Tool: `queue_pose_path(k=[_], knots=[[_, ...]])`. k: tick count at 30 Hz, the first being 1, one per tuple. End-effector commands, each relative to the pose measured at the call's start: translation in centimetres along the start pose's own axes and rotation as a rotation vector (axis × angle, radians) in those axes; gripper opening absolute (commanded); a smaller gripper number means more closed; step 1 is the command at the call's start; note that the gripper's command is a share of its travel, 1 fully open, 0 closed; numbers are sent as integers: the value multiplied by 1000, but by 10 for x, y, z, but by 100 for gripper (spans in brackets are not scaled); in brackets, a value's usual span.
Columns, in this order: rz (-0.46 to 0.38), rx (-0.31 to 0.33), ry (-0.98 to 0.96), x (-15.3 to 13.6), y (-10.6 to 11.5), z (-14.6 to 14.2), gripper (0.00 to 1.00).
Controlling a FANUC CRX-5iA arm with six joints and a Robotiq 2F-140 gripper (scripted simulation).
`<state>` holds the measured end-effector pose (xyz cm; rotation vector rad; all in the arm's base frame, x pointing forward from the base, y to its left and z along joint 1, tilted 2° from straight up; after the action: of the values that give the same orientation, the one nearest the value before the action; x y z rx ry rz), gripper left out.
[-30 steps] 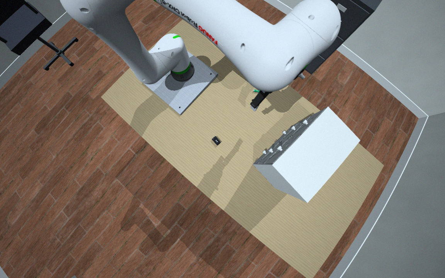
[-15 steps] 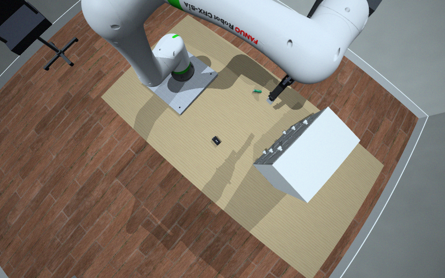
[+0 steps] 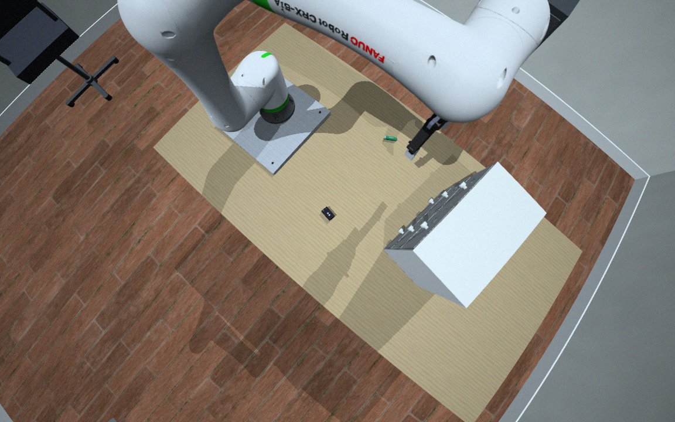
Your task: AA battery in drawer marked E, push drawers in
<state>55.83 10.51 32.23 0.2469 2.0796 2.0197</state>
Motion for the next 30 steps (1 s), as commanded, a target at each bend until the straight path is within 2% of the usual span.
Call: queue_pose_path(k=[1, 5, 7, 11, 22, 24, 30], knots=[[-29, -3, 0, 0, -2, 0, 100], [-90, -10, 0, 1, -8, 0, 100], [-90, -10, 0, 1, -8, 0, 100], [-171, -18, 0, 2, -16, 0, 100], [-476, -50, 0, 3, -51, 0, 100], [-476, -50, 0, 3, -51, 0, 100], [-688, -72, 0, 2, -80, 0, 100]])
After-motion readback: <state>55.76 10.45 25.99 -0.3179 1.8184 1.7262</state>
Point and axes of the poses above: the point where the finger pads meet when closed, its own y axis back along the fingers, its own z axis across the jaws, x = y × z, the point moved 9 cm from there along y, back along the fingers, and after that the axes turned 6 degrees about -y, right-handed, at the moved point
